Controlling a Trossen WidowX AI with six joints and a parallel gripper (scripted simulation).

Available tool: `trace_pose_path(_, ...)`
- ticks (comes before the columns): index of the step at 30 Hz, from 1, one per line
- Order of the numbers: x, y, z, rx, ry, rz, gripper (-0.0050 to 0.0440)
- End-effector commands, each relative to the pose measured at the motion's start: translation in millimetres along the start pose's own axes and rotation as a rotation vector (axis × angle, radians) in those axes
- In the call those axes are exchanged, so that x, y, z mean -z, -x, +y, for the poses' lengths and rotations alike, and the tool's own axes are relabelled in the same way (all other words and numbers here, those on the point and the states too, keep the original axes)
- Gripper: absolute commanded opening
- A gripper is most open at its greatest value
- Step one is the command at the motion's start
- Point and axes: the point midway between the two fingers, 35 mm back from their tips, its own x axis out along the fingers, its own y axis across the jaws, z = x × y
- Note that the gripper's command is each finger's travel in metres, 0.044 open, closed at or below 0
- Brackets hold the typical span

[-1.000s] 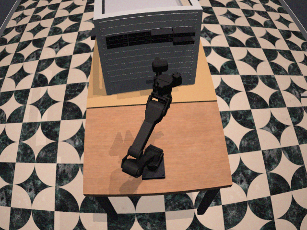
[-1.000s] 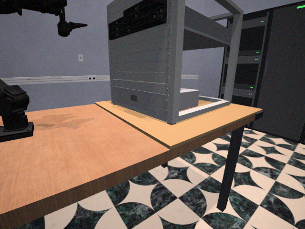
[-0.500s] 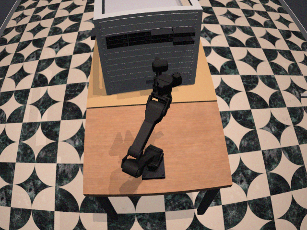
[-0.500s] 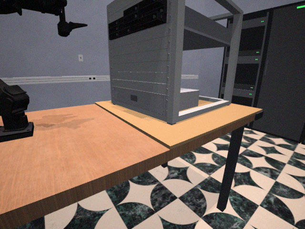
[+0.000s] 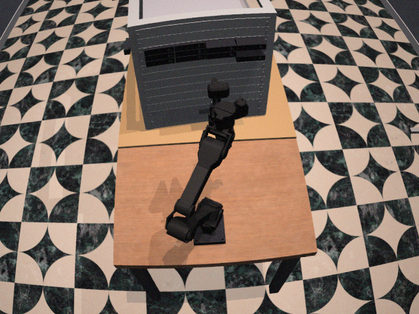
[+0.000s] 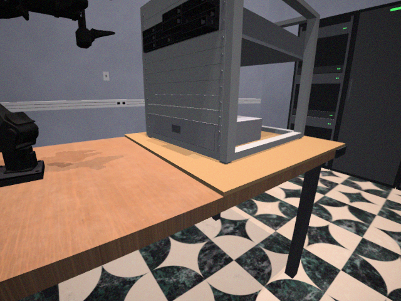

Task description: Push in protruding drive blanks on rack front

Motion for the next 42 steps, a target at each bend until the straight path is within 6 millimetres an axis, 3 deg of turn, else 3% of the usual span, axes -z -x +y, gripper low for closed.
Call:
trace_pose_path(1,0.9,1.6,0.9,-0.005,-0.001,0.001,0.0440)
trace_pose_path(5,0.9,1.6,0.9,-0.005,-0.001,0.001,0.0440)
trace_pose_path(6,0.9,1.6,0.9,-0.005,-0.001,0.001,-0.0050)
trace_pose_path(42,0.9,1.6,0.9,-0.005,-0.001,0.001,-0.0050)
